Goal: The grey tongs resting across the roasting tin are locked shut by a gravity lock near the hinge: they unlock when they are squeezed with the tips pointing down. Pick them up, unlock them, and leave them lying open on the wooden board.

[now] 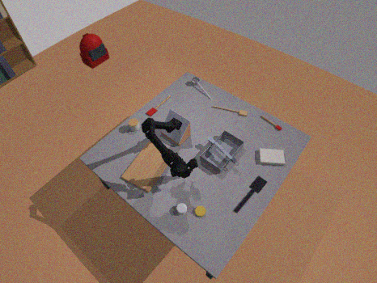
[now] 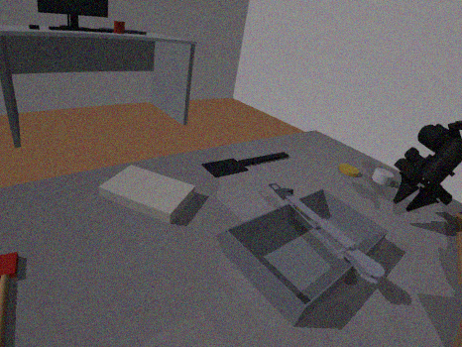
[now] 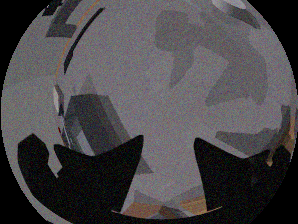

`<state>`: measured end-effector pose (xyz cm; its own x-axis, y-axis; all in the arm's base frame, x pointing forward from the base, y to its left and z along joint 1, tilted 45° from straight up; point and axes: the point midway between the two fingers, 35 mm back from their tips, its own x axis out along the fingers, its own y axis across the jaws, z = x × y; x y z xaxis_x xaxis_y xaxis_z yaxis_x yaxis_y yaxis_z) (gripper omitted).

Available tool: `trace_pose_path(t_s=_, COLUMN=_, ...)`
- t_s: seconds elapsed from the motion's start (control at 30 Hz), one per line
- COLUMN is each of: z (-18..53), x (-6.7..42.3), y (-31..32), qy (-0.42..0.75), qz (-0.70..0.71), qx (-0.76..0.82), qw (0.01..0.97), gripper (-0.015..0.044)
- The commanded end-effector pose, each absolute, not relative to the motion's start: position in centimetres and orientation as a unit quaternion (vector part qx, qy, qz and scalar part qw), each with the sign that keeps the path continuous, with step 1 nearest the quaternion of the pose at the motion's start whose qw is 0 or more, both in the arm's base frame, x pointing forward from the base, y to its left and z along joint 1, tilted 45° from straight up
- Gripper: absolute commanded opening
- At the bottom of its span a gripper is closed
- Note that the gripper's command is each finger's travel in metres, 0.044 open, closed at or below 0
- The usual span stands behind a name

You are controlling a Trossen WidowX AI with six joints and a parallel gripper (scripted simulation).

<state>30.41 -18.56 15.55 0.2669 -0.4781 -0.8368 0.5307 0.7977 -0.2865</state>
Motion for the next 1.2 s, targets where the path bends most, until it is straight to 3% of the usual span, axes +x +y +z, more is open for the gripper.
trace_pose_path(t_s=0.0, z=13.3, x=34.1, y=-14.8, qy=0.52, qz=-0.281, qx=0.029, qw=0.806, gripper=0.026)
trace_pose_path(t_s=0.2, z=8.5, x=38.2, y=-7.0, qy=0.541, qz=-0.225, qx=0.025, qw=0.81, gripper=0.026)
trace_pose_path(t_s=0.5, z=0.8, x=39.7, y=2.7, qy=0.578, qz=-0.197, qx=0.022, qw=0.791, gripper=0.026)
trace_pose_path(t_s=1.17, z=-0.1, x=40.2, y=3.4, qy=0.579, qz=-0.197, qx=0.023, qw=0.791, gripper=0.026)
